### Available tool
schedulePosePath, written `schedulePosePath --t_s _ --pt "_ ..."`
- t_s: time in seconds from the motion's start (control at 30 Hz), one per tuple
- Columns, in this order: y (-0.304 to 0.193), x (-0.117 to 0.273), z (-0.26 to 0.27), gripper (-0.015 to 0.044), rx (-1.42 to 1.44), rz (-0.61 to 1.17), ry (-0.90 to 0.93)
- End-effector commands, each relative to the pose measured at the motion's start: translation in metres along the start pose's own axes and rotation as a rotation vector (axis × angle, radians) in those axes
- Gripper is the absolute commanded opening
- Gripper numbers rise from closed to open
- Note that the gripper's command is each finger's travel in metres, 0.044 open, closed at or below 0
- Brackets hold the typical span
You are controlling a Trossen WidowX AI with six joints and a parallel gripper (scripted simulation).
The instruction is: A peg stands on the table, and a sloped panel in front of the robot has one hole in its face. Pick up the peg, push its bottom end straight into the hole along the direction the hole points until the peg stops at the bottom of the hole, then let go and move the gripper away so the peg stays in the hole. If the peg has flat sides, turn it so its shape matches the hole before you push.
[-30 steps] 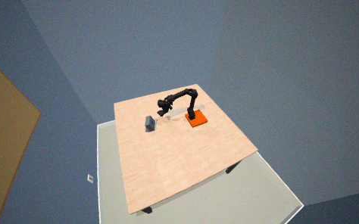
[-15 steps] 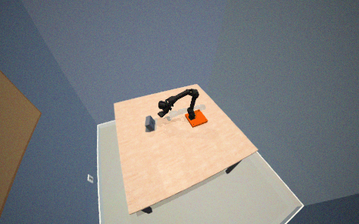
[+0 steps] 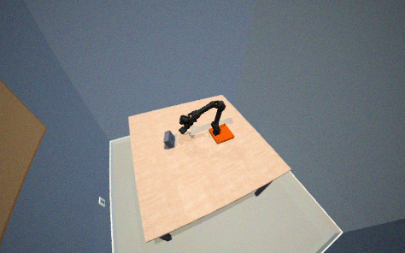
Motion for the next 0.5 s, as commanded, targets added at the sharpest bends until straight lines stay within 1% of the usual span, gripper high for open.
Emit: schedulePosePath --t_s 0.0,0.47 --pt "-0.001 0.003 0.001 0.0 0.02 -0.025 0.021" --pt "-0.012 0.003 0.006 0.0 0.1 -0.084 0.082"
Point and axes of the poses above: the point midway between the two fingers, 35 mm back from their tips, its own x axis back along the fingers, its own z axis across the jaws, y = z × x, the point moved 6 cm from there along x, back along the fingers, and after that the axes turned 14 degrees about -x, right-handed, at the moved point
